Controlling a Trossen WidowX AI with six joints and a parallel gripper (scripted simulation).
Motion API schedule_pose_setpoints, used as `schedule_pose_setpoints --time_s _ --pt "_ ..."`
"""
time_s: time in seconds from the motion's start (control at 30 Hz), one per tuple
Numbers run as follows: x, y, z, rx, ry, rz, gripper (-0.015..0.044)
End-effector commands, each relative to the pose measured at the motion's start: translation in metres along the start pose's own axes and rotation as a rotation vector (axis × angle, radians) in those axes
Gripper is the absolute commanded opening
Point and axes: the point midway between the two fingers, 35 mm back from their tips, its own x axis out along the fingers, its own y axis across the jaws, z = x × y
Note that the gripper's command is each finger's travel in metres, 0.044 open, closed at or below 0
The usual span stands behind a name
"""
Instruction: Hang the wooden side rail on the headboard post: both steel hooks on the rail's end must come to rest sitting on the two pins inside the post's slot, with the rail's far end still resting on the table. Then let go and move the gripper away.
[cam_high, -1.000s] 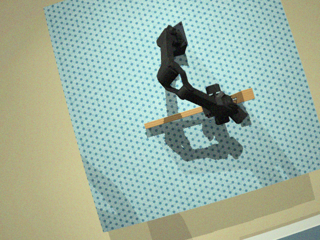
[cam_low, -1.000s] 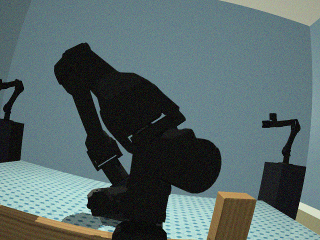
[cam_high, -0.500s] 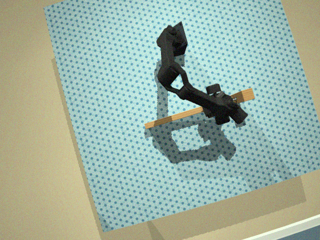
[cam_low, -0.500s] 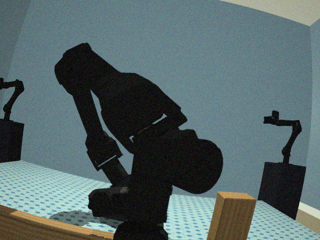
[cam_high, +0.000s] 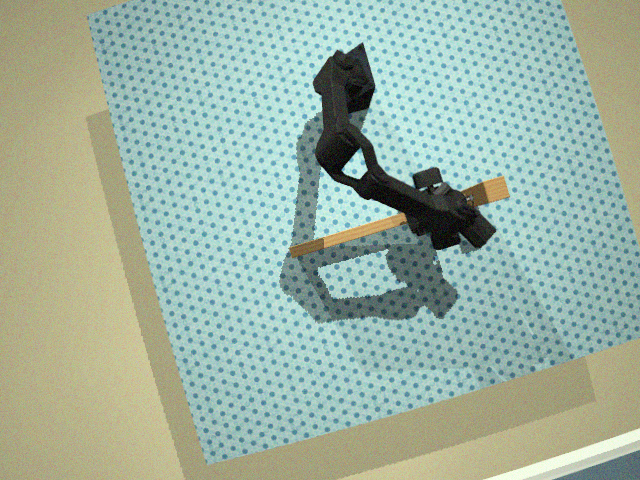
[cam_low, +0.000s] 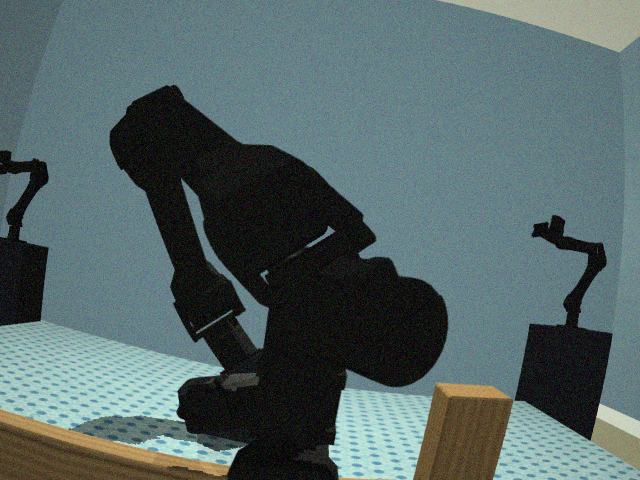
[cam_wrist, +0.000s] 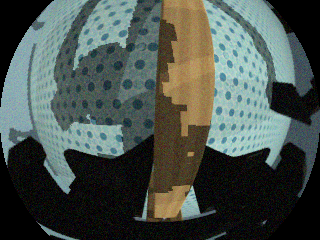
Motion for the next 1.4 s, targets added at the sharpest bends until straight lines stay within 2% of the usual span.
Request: schedule_pose_setpoints --time_s 0.0,1.37 --pt "-0.0048 0.0017 -0.0043 -0.001 0.006 0.015 0.0000" --pt "-0.0033 -0.0010 -0.0087 -0.001 0.006 0.015 0.0000"
